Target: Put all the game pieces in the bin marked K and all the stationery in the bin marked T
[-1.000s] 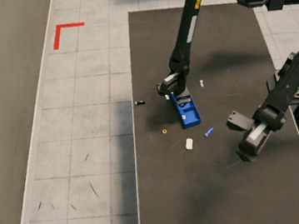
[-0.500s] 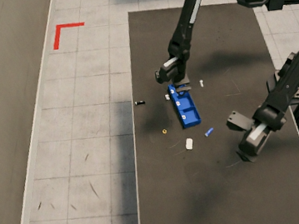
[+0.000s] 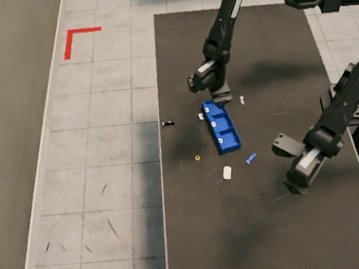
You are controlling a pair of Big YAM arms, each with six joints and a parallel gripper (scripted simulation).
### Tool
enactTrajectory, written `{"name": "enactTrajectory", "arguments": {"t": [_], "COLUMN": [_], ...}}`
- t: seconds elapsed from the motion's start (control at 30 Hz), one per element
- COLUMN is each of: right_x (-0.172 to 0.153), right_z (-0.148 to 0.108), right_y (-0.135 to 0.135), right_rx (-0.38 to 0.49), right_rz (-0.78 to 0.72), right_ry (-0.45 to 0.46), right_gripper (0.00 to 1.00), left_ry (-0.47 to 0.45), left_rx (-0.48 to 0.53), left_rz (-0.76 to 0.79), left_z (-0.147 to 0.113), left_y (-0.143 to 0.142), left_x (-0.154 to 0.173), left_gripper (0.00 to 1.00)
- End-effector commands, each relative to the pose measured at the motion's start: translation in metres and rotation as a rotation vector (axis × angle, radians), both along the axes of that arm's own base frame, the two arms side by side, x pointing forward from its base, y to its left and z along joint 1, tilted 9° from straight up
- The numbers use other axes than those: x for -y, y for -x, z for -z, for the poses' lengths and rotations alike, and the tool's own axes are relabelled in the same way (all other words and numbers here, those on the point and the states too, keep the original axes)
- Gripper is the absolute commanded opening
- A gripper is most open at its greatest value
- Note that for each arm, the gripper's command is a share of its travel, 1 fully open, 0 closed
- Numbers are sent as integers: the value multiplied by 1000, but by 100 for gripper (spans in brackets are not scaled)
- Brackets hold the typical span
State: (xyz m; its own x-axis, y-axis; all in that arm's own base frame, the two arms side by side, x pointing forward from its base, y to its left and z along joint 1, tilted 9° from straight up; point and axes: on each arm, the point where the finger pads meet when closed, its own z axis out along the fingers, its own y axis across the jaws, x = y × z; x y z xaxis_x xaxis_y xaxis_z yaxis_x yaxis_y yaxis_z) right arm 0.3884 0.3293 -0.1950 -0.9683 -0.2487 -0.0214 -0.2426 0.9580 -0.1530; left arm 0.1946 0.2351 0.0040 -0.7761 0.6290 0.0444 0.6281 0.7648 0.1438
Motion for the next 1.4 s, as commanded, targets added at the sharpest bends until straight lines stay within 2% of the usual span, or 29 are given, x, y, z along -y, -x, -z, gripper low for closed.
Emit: {"name": "enactTrajectory", "arguments": {"t": [0.0, 0.37, 0.57, 0.9, 0.93, 0.97, 1.0, 1.03, 1.1, 1.13, 1.17, 1.27, 1.3, 1.33, 1.37], "right_x": [-13, -19, -12, -20, -13, -20, -13, -20, -14, -19, -14, -19, -14, -9, -4], "right_z": [-6, -7, -8, -3, -8, -3, -8, -2, -9, -1, -9, -1, -9, 5, 12], "right_y": [-1, -9, -9, -6, -9, -6, -9, -7, -9, -7, -9, -7, -10, -22, -25], "right_rx": [13, 19, 19, 11, 19, 10, 19, 11, 19, 10, 19, 10, 19, 34, 34], "right_rz": [-7, -5, -2, -6, -2, -8, -2, -7, -2, -6, -2, -6, -2, 72, 72], "right_ry": [-15, -21, -19, -14, -19, -13, -19, -13, -19, -12, -19, -13, -19, -30, -29], "right_gripper": [100, 100, 100, 100, 100, 100, 100, 100, 100, 100, 100, 100, 100, 39, 39], "left_ry": [-3, -3, -3, -3, -3, -3, -3, -3, -3, -3, -3, -3, -3, -3, -3], "left_rx": [1, 1, 1, 1, 1, 1, 1, 1, 1, 1, 1, 1, 1, 1, 1], "left_rz": [0, 0, 0, 0, 0, 0, 0, 0, 0, 0, 0, 0, 0, 0, 0], "left_z": [-5, -5, -5, -5, -5, -5, -5, -5, -5, -5, -5, -5, -5, -5, -5], "left_y": [4, 4, 4, 4, 4, 4, 4, 4, 4, 4, 4, 4, 4, 4, 4], "left_x": [1, 1, 1, 1, 1, 1, 1, 1, 1, 1, 1, 1, 1, 1, 1], "left_gripper": [100, 100, 100, 100, 100, 100, 100, 100, 100, 100, 100, 100, 100, 100, 100]}}
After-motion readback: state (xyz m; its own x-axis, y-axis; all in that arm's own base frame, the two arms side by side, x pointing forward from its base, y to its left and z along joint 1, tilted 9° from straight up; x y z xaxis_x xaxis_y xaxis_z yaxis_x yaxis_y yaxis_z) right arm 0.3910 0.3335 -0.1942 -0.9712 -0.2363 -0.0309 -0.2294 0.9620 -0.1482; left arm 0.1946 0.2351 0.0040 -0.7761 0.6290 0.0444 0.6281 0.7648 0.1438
